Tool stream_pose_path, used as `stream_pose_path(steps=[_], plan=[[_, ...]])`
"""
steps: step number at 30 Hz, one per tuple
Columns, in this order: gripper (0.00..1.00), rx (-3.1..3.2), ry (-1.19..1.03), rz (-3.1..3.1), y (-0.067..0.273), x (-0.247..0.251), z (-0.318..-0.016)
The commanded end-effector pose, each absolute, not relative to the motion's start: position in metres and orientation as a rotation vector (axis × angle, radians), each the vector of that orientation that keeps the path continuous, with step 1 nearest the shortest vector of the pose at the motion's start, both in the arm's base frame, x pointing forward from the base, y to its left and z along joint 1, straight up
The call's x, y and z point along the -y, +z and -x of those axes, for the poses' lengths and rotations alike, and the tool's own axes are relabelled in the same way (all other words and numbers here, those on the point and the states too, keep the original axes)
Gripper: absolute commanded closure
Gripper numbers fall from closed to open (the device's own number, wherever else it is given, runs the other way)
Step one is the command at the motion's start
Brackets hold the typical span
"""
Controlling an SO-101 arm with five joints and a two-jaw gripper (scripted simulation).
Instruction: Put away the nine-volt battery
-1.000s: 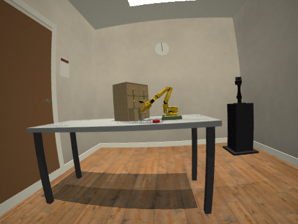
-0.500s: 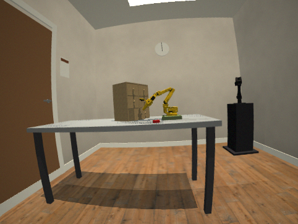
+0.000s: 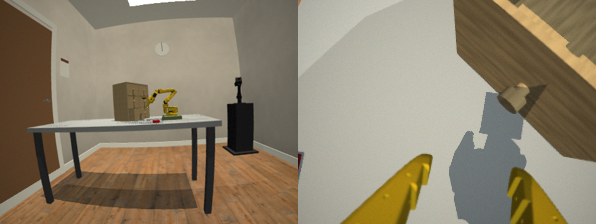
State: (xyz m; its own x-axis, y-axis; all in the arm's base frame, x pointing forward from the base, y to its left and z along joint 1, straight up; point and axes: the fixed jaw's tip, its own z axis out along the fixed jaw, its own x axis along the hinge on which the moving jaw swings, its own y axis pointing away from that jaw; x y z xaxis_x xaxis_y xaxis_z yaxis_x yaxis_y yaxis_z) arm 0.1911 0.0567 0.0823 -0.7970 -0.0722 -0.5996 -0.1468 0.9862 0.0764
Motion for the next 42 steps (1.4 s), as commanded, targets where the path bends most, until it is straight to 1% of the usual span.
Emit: stream_pose_path(steps=[1,4,6,16,42], plan=[[0.79,-2.512,0.131,0.192,0.091,-0.052,-0.182],[0.79,-2.533,0.114,0.231,0.093,-0.050,-0.173],[0.79,-2.533,0.114,0.231,0.093,-0.050,-0.173],[0.79,-2.597,0.066,0.363,0.102,-0.042,-0.144],[0.79,-2.597,0.066,0.363,0.102,-0.042,-0.144]])
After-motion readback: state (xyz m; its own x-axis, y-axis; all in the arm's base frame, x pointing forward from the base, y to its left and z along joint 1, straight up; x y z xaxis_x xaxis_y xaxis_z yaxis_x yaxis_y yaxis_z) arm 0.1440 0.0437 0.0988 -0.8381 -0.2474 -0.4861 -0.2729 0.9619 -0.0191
